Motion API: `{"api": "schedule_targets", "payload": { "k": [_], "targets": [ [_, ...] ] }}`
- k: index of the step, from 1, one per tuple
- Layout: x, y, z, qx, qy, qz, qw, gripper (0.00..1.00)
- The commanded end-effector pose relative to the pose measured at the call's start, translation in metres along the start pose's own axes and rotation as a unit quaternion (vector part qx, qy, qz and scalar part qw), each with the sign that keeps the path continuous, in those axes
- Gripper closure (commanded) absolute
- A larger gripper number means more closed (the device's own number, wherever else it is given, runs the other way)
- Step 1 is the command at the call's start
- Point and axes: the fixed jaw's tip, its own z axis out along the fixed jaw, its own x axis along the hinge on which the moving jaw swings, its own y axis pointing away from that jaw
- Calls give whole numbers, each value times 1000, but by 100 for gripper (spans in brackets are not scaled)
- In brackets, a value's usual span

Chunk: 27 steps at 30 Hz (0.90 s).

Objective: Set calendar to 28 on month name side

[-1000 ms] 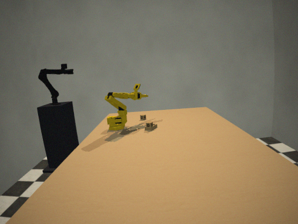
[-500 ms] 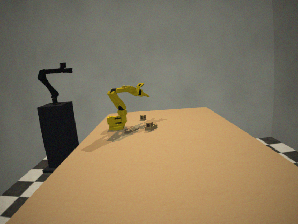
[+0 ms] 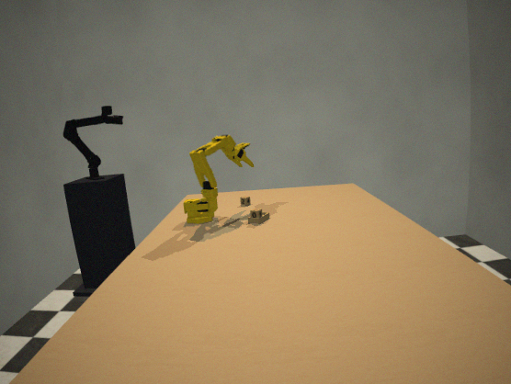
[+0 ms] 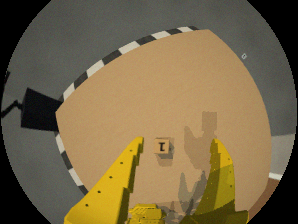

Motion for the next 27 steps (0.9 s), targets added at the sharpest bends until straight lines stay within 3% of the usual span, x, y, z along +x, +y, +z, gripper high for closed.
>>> {"api": "schedule_targets", "payload": {
  "k": [1, 6, 14, 27],
  "targets": [
    [-6, 3, -10, -1, 33, 3, 999, 65],
    [-1, 3, -14, 1, 71, 4, 997, 65],
    [3, 3, -16, 2, 96, 5, 995, 65],
    [4, 3, -17, 2, 106, 5, 994, 65]
  ]
}}
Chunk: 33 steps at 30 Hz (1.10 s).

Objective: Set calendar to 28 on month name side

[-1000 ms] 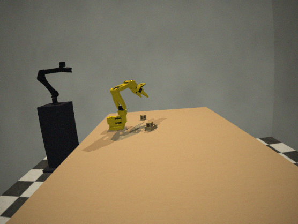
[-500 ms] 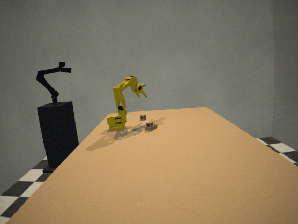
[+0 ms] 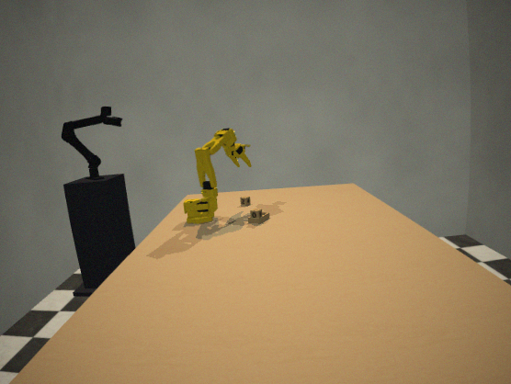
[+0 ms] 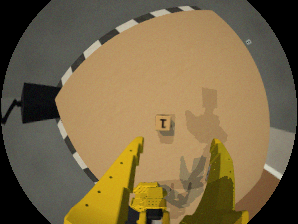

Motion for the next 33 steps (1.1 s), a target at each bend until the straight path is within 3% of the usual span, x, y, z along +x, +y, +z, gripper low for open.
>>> {"api": "schedule_targets", "payload": {
  "k": [1, 6, 13, 15, 23, 29, 32, 33],
  "targets": [
    [-5, 2, -6, -3, -15, 2, 1000, 65],
    [-1, 2, 6, -1, 14, 2, 1000, 65],
    [16, 0, 42, 7, 108, 1, 994, 65],
    [16, 0, 42, 7, 108, 1, 994, 65],
    [42, -1, 77, 15, 209, 1, 978, 65],
    [49, -2, 84, 16, 230, 1, 973, 65],
    [49, -2, 84, 16, 230, 1, 973, 65],
    [45, 1, 78, 16, 225, 4, 974, 65]
  ]
}}
